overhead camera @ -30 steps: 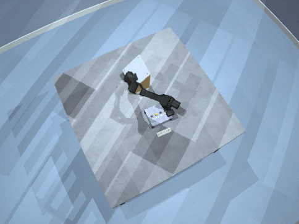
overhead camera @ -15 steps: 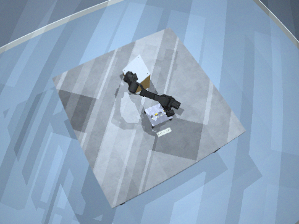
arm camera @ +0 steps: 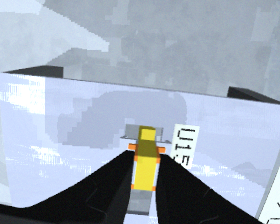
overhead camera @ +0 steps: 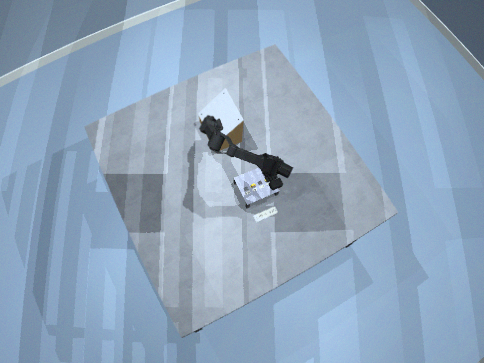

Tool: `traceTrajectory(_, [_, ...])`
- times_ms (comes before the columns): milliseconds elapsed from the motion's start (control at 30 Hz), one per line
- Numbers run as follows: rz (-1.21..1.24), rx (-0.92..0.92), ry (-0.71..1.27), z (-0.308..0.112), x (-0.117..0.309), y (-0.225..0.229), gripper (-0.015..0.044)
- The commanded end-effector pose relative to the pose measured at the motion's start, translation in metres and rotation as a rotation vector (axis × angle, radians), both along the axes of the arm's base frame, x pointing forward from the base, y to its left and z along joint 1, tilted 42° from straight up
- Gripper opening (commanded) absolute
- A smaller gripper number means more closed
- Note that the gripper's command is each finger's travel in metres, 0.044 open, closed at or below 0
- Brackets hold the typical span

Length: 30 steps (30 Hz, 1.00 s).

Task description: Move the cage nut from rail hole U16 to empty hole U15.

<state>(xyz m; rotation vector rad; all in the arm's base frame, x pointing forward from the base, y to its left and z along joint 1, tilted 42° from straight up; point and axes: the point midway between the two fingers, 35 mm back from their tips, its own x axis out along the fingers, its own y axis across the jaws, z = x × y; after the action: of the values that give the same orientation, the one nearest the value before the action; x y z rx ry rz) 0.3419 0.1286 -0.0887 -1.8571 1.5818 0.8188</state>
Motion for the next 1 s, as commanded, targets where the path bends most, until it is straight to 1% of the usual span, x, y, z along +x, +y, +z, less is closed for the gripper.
traceTrajectory(0, [-0.004, 0.003, 0.003, -0.0007, -0.0002, 0.0002, 0.0027])
traceTrajectory(967, [0.018, 0.006, -0.022, -0.0020, 0.0005, -0.0002, 0.0027])
